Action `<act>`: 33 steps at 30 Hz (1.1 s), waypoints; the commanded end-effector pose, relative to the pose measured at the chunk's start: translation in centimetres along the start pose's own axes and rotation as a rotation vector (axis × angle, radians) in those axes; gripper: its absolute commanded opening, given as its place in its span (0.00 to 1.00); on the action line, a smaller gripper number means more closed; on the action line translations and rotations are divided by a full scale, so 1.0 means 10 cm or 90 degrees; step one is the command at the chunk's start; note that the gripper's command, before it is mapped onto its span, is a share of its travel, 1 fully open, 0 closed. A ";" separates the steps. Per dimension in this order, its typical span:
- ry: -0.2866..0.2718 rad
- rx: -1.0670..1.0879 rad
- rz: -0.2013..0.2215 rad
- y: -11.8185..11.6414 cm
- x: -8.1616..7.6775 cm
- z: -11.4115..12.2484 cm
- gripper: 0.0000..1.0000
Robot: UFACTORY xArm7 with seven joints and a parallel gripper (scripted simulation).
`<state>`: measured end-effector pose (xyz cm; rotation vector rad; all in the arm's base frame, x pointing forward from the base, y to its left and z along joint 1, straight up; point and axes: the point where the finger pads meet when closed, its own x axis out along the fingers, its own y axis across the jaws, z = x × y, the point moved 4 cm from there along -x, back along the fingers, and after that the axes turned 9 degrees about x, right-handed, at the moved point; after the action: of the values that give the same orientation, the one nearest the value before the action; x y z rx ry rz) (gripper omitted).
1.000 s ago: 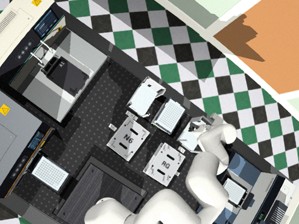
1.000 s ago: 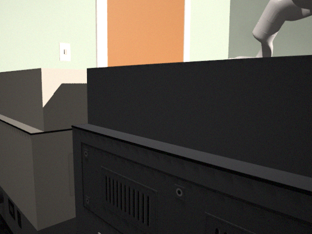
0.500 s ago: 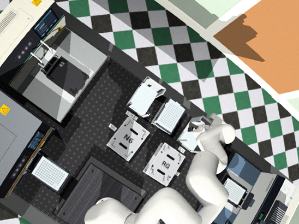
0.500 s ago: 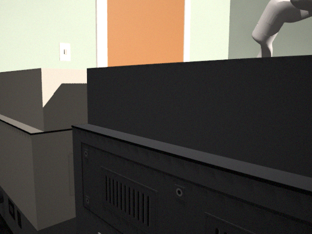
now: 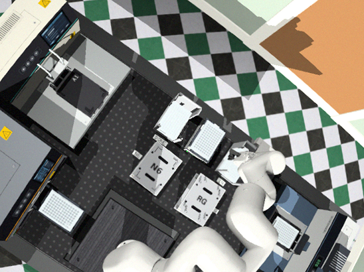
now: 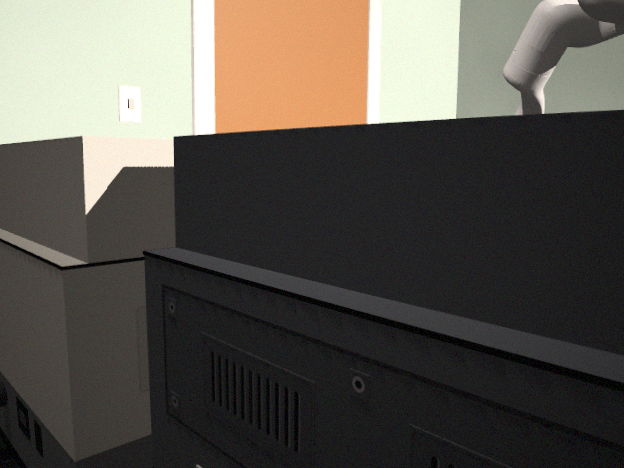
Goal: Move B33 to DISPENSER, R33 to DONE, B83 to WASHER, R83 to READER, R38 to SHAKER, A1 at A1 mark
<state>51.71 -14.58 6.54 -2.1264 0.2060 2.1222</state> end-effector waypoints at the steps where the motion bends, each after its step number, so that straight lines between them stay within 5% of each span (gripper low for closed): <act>1: 0.004 0.000 0.000 0.00 -0.01 -0.02 1.00; 33: 0.004 0.000 0.000 0.00 0.13 -0.02 1.00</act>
<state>51.73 -14.59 5.09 -2.1270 0.2060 2.1218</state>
